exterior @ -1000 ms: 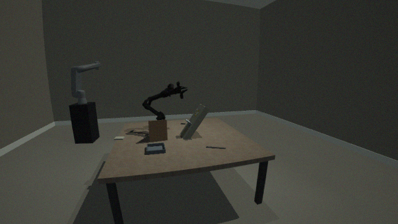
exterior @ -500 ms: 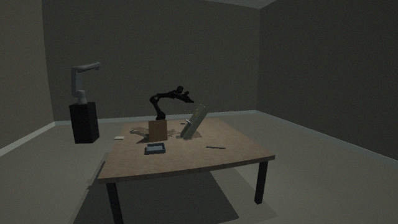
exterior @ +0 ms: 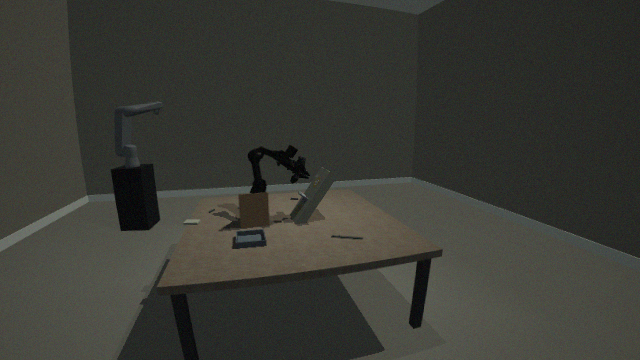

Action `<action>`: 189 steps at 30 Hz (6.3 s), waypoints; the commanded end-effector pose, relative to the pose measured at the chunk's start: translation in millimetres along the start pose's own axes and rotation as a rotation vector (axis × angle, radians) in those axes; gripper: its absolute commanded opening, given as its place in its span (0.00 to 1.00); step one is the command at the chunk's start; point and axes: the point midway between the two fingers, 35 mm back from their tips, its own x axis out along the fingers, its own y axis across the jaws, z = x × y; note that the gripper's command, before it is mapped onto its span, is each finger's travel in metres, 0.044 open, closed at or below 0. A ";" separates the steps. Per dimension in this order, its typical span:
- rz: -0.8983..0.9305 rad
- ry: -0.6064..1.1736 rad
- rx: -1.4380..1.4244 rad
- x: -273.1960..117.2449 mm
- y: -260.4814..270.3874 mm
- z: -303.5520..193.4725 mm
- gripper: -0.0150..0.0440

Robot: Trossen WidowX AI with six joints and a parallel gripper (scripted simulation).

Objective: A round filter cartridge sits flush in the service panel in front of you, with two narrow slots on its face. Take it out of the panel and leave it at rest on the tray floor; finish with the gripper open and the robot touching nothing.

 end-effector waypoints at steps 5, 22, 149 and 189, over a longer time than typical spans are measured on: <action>0.007 0.008 0.032 -0.1 -1.3 0.1 0.41; 0.001 0.009 0.029 26.1 -1.8 1.8 0.41; 0.015 0.004 -0.685 75.3 0.4 -0.1 0.25; 0.004 0.009 -1.533 32.0 -2.3 4.3 0.25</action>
